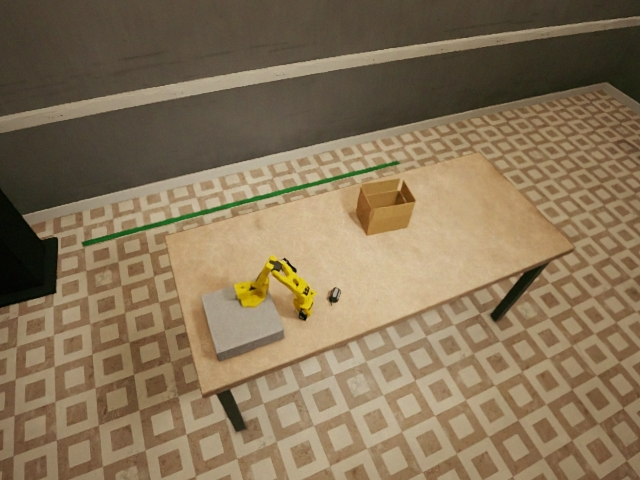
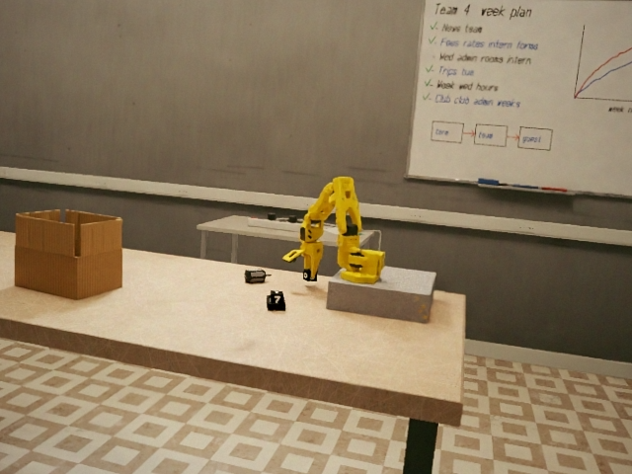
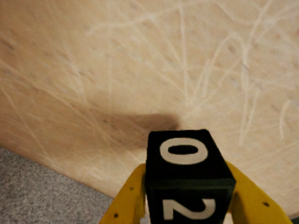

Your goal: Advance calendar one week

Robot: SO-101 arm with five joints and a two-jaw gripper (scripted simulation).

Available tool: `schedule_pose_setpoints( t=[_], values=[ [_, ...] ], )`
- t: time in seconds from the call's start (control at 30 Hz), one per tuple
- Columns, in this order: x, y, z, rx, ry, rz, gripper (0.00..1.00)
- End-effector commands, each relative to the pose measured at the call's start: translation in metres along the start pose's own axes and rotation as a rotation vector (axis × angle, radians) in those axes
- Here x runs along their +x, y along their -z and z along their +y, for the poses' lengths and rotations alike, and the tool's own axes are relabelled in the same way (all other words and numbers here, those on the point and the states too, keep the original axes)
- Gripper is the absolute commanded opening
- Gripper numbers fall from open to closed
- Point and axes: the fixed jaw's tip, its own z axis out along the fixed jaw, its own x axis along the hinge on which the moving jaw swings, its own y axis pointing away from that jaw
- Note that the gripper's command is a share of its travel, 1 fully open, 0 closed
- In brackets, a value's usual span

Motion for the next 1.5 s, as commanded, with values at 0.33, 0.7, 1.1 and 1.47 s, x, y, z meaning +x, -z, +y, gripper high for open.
schedule_pose_setpoints(
  t=[0.33, 0.7, 1.1, 1.47],
  values=[
    [0.0, 0.031, 0.0, 0.015, -0.004, -0.004, 0.0],
    [-0.002, 0.031, 0.0, 0.016, 0.007, -0.003, 0.0],
    [-0.026, 0.031, 0.006, 0.018, 0.148, 0.001, 0.0],
    [-0.081, 0.031, 0.034, 0.022, 0.502, 0.012, 0.0]
  ],
)
